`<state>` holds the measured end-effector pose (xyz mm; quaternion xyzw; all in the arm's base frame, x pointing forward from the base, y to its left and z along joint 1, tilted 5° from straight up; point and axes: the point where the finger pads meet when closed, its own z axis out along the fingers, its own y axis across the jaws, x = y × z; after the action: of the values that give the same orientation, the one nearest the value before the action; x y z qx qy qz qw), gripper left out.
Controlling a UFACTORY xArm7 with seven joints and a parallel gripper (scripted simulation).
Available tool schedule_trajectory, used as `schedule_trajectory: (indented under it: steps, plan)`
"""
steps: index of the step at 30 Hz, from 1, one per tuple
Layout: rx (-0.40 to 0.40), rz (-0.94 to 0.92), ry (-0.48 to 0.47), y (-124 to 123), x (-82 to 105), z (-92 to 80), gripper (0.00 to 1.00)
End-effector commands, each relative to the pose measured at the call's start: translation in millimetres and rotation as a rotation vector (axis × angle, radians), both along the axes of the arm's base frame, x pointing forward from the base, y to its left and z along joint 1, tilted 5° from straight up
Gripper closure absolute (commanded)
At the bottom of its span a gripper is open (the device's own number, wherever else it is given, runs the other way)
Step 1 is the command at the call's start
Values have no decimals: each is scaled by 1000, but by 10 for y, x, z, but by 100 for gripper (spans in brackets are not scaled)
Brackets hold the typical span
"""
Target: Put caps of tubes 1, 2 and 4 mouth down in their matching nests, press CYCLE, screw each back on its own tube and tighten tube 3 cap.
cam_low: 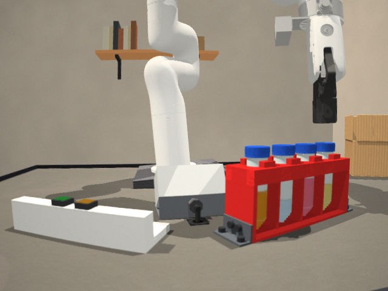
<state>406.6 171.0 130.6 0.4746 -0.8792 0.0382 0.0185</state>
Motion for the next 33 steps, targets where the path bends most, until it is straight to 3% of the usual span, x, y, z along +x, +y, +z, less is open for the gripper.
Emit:
schedule_trajectory:
  steps: [1,15,33]
  plan:
    - [2,0,-4,28,19,16,54]
    - [2,0,-4,-1,23,-338,54]
    - [2,0,-4,-4,23,-372,54]
